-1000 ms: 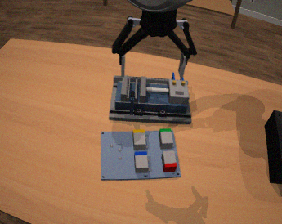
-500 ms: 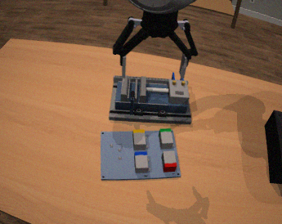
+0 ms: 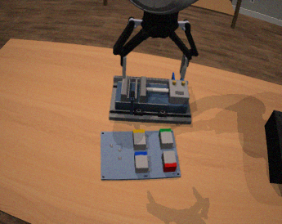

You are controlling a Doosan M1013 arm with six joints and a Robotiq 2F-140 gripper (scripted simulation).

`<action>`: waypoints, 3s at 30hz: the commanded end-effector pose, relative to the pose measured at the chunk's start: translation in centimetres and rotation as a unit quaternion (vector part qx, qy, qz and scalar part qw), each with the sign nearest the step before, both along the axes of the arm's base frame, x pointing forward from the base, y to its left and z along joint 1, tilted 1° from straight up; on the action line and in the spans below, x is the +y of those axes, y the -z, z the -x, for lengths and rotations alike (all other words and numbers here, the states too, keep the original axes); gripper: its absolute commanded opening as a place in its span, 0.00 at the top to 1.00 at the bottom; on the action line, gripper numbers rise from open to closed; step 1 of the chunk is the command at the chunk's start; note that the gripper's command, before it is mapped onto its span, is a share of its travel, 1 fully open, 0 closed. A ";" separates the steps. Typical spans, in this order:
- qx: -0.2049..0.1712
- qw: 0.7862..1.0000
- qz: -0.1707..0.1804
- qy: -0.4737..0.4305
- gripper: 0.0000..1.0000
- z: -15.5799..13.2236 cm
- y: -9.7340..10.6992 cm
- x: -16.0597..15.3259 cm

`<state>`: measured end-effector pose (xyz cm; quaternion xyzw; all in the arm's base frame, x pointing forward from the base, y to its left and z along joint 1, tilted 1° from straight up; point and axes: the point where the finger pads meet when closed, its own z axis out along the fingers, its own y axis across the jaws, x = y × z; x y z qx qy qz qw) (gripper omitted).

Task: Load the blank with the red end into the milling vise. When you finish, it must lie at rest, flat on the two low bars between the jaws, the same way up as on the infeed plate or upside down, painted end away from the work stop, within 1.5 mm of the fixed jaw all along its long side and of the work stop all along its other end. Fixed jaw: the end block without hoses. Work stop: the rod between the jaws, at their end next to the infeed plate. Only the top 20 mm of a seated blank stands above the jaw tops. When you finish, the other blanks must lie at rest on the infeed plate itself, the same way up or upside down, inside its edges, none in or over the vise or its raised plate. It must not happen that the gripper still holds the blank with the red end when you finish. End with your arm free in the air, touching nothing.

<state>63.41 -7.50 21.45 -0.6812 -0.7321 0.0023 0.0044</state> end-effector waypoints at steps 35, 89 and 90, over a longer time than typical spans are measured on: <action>0.000 1.000 0.000 0.000 0.00 0.0 0.0 0.0; 0.000 1.000 0.000 0.000 0.00 0.3 9.5 0.3; 0.000 1.000 0.000 0.000 0.00 0.3 9.9 0.3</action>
